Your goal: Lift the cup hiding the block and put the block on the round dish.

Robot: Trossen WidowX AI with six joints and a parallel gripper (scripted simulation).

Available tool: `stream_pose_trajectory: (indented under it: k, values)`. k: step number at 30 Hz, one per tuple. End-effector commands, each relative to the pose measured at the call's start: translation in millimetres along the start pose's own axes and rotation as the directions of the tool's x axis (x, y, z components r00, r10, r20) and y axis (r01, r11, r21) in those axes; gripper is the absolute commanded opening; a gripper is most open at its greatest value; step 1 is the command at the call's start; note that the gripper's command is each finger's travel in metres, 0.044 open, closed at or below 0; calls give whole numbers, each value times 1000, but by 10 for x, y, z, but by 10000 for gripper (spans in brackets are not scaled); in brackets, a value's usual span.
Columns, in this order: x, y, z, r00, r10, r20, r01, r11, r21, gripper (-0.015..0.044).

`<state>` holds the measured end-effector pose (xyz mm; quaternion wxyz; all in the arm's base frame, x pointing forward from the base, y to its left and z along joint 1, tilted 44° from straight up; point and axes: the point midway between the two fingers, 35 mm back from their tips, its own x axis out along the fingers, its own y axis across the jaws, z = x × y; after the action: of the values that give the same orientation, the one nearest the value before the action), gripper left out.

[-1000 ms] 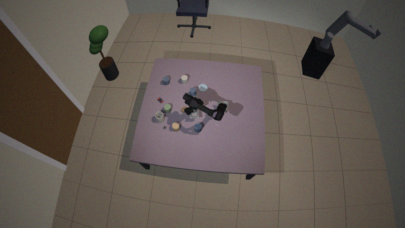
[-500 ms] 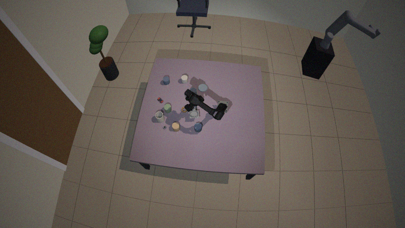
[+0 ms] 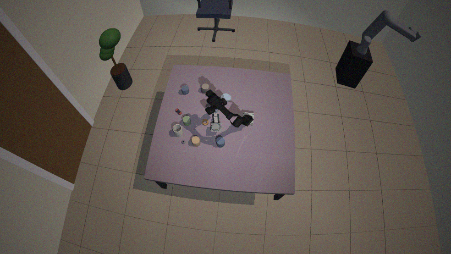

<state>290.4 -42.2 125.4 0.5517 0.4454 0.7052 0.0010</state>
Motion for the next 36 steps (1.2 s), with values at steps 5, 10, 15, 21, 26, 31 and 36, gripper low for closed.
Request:
stream_pose_trajectory:
  k: [5, 10, 15, 21, 26, 31, 36]
  values:
    - [97, -333, 386, 1000, -17, -8, 17, 1000, -16, 0]
    - [179, -564, 605, 1000, -22, -17, 22, 999, -30, 0]
    - [275, -813, 801, 999, -26, -27, 25, 999, -44, 0]
    - [411, -1133, 1003, 999, -28, -42, 25, 998, -63, 0]
    - [541, -1413, 1142, 998, -27, -56, 23, 997, -79, 0]
    - [688, -1700, 1253, 997, -25, -71, 18, 995, -96, 0]
    - [853, -1991, 1334, 996, -19, -86, 10, 994, -113, 0]
